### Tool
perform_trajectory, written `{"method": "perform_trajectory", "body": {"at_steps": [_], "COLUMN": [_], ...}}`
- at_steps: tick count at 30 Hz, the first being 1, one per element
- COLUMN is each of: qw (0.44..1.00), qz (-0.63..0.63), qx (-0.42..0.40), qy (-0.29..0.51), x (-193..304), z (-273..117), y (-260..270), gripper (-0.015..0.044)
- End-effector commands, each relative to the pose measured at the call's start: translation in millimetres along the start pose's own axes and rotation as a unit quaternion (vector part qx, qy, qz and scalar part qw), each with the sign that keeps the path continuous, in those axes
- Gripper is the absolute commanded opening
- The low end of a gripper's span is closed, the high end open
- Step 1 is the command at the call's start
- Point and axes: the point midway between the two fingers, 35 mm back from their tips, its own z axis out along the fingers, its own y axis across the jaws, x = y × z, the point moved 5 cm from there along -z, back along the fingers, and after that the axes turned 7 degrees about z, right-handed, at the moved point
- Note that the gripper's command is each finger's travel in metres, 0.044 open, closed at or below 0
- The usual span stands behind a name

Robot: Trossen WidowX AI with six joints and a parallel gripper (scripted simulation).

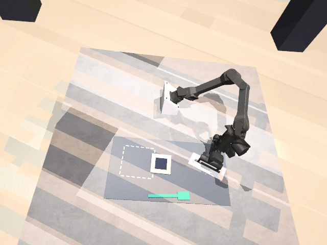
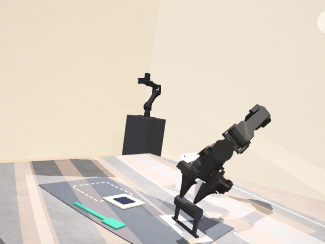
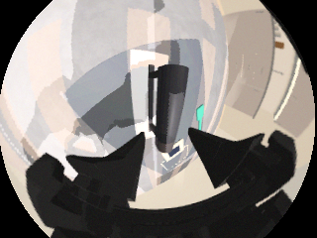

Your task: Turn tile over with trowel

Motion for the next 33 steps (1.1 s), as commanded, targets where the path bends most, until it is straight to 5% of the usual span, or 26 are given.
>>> {"method": "perform_trajectory", "body": {"at_steps": [1, 14, 33], "qw": [0.999, 0.97, 0.97], "qz": [0.01, 0.07, 0.071], "qx": [0.052, 0.213, 0.215], "qy": [-0.005, -0.088, -0.09], "x": [3, 15, 10], "z": [3, 1, 20], "y": [11, 46, 37], "gripper": [0.03, 0.03, 0.03]}}
